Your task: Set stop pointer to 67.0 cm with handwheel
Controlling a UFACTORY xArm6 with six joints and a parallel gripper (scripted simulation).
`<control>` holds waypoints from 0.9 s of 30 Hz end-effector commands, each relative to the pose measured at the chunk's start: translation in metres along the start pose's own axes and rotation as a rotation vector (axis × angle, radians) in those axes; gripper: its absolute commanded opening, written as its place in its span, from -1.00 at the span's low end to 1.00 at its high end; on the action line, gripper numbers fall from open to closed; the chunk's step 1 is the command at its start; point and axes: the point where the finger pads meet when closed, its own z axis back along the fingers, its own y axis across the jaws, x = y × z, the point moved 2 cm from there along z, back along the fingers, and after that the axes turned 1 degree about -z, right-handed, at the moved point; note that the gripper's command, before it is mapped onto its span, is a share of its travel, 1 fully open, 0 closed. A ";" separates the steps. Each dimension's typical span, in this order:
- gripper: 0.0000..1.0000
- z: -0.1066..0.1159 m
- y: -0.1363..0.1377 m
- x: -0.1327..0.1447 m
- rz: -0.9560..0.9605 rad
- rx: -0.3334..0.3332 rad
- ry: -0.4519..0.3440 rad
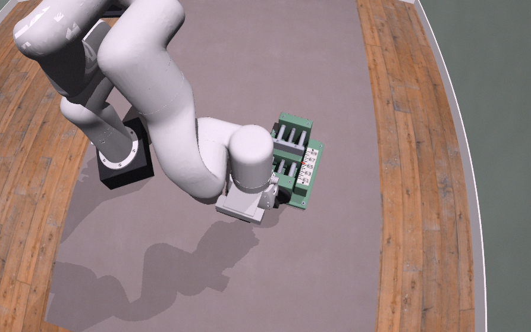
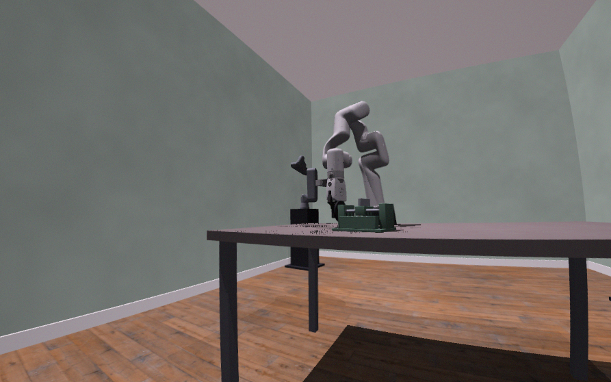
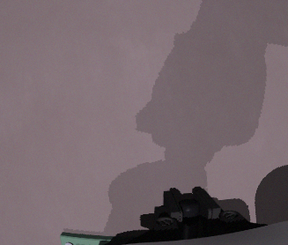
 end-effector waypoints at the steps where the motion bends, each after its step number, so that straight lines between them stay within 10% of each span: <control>1: -0.88 -0.001 -0.001 0.000 0.000 -0.001 0.000; 27: -0.88 -0.019 -0.016 0.000 0.000 -0.001 0.000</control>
